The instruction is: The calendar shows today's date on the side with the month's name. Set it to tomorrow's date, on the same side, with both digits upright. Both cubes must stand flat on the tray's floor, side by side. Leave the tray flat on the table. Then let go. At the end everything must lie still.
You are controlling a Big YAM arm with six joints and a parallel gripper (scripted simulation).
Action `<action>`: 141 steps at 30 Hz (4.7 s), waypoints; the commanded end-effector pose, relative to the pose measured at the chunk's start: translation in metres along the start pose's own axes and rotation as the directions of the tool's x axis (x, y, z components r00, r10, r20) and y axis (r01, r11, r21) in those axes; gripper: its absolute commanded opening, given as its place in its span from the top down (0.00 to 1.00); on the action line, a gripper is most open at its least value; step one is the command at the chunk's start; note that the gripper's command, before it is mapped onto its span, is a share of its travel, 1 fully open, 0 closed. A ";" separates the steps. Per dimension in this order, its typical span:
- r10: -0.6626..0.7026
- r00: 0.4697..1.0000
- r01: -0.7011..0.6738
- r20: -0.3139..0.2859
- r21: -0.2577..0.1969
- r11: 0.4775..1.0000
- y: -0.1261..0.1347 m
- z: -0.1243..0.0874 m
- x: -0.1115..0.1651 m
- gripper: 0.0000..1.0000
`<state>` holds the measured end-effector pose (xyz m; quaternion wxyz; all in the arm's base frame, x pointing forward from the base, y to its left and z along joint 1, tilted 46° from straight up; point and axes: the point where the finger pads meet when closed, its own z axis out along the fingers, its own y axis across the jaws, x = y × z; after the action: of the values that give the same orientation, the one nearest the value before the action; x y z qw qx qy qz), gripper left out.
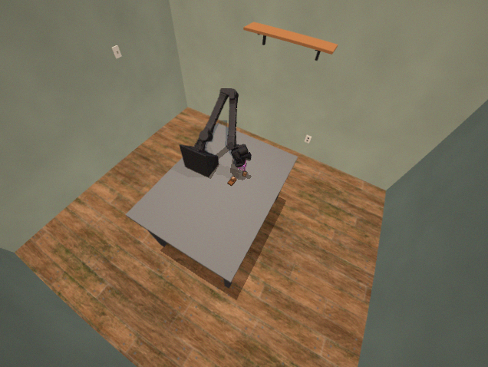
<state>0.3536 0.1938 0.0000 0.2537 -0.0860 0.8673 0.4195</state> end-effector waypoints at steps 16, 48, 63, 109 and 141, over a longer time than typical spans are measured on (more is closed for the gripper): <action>0.016 0.992 -0.017 0.125 0.006 1.000 -0.002 0.006 0.005 0.55; 0.016 0.962 -0.013 0.274 -0.012 1.000 0.006 -0.001 0.003 0.55; 0.020 0.962 -0.018 0.273 -0.011 1.000 0.004 0.009 0.006 0.55; 0.020 0.962 -0.017 0.273 -0.013 1.000 0.005 0.062 0.037 0.55; 0.014 0.959 -0.009 0.283 -0.019 1.000 0.009 0.061 0.032 0.55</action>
<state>0.3405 0.2420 -0.0509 0.3602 -0.0187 0.8288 0.4278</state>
